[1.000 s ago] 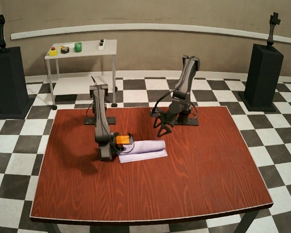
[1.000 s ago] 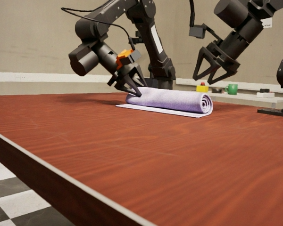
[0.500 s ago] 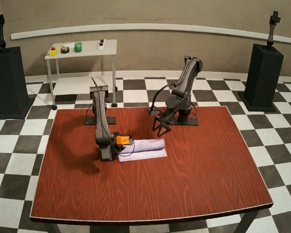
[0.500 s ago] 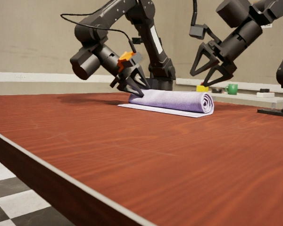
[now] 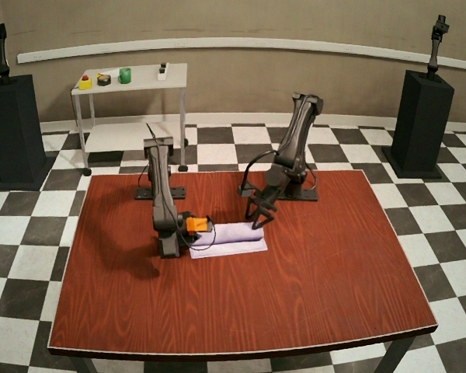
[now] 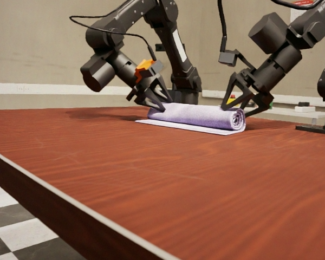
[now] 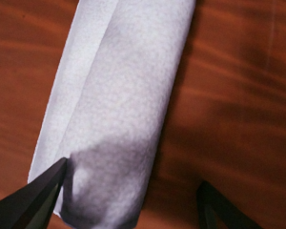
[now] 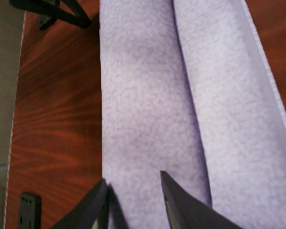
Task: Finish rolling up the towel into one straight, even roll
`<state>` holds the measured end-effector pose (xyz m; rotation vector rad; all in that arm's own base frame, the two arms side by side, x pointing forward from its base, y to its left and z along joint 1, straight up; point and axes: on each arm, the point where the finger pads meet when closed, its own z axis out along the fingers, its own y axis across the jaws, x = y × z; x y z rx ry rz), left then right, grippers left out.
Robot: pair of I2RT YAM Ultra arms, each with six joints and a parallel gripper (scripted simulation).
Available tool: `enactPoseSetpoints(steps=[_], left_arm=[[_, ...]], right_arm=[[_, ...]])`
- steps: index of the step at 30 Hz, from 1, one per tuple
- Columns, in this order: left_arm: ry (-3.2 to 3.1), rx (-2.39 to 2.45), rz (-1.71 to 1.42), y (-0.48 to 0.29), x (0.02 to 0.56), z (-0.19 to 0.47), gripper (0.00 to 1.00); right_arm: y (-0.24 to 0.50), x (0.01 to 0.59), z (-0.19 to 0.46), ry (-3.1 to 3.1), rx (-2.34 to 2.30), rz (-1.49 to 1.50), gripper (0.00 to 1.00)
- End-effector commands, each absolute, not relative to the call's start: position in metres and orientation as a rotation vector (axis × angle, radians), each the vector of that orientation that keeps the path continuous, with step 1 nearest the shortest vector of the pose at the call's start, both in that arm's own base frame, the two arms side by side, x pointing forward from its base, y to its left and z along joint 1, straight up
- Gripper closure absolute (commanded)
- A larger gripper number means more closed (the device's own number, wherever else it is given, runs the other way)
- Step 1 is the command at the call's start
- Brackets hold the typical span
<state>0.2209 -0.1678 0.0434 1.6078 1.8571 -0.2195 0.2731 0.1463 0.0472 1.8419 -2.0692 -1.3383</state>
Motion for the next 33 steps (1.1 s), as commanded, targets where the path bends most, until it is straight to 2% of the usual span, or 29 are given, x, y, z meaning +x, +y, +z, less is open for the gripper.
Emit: enactPoseSetpoints(steps=[1,16,26,33], left_arm=[[1.792,1.572,-0.196,-0.174,0.236,0.041,0.02],[1.791,1.572,-0.196,-0.182,0.253,0.045,0.02],[1.791,1.572,-0.196,-0.182,0.253,0.045,0.45],[1.791,1.572,-0.196,-0.182,0.253,0.045,0.50]], right_arm=[[0.144,0.273,0.031,-2.047,1.846,-1.287,0.64],[0.144,0.273,0.031,-2.047,1.846,-1.287,0.64],[0.144,0.273,0.031,-2.047,1.846,-1.287,0.64],[0.144,0.273,0.031,-2.047,1.846,-1.287,0.64]])
